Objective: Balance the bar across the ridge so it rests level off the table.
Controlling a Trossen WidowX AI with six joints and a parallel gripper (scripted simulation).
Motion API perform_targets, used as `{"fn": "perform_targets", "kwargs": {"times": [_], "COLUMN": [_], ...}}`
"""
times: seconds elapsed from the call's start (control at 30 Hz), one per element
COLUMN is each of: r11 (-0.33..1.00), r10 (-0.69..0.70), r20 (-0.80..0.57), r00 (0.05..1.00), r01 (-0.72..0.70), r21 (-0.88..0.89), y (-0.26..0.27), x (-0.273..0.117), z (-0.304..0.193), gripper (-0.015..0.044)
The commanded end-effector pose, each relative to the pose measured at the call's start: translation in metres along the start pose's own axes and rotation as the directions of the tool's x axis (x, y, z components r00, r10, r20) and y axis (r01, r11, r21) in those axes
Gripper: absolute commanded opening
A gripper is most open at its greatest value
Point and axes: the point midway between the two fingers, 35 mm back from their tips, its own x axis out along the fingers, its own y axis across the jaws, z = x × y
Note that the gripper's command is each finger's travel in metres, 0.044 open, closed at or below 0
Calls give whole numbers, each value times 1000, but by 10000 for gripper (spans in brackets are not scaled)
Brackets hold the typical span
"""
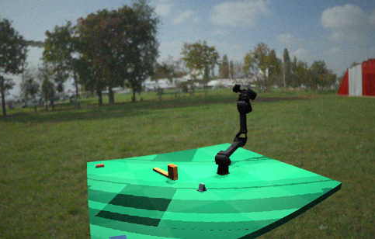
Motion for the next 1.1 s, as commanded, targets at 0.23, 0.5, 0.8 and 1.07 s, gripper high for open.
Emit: {"fn": "perform_targets", "kwargs": {"times": [0.23,0.5,0.8,1.07], "r11": [995,968,907,818], "r10": [-68,-192,-316,-482], "r20": [-162,-367,-462,-551], "r00": [984,910,828,681], "r01": [54,113,121,124], "r21": [-89,-226,-403,-562], "y": [-34,-90,-139,-208], "x": [-16,-53,-88,-144], "z": [-61,-137,-183,-229], "gripper": [315,315,315,315]}}
